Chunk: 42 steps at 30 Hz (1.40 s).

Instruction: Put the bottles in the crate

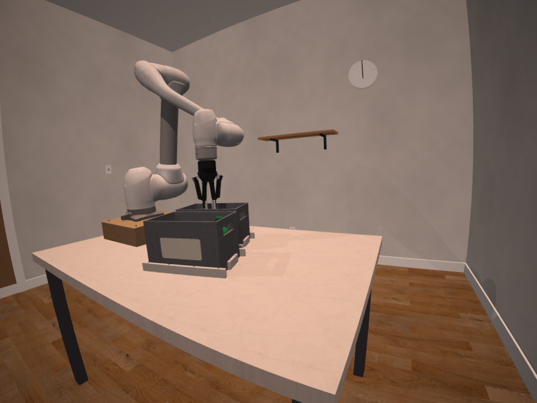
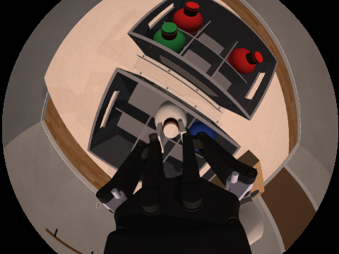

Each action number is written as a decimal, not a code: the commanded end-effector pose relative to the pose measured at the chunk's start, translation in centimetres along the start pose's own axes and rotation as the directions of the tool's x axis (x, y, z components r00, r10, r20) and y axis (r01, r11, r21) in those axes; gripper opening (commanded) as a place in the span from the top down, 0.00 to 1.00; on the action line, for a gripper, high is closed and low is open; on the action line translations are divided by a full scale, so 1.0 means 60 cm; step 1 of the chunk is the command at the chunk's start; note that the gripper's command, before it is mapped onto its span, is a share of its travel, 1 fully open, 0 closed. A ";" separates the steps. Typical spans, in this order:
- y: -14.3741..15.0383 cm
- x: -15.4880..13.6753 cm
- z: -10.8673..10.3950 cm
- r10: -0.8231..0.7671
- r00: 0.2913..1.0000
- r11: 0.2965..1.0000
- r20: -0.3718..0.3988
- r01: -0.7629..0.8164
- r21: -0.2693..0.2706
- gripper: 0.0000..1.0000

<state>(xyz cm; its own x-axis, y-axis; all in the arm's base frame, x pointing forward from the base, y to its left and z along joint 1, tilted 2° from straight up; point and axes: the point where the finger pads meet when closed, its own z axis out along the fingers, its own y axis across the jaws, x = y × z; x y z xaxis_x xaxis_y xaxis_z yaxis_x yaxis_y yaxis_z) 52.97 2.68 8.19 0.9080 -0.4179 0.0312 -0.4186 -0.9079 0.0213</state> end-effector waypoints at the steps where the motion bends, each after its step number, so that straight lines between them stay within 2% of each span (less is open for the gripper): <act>1: 0.000 0.000 0.000 0.000 1.000 1.000 0.000 0.000 0.000 1.00; 13: 0.000 0.000 0.000 0.000 1.000 1.000 0.000 0.000 0.000 1.00; 14: 0.000 0.000 0.004 0.000 1.000 1.000 0.000 0.000 0.000 0.62; 42: 0.000 0.000 0.004 0.000 1.000 1.000 0.000 0.000 0.000 0.62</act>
<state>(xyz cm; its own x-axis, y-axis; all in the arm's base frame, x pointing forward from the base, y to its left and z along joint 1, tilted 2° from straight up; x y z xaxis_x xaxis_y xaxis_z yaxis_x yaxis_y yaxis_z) 52.97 2.67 7.96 0.9080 -0.4179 0.0312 -0.4186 -0.9079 0.0213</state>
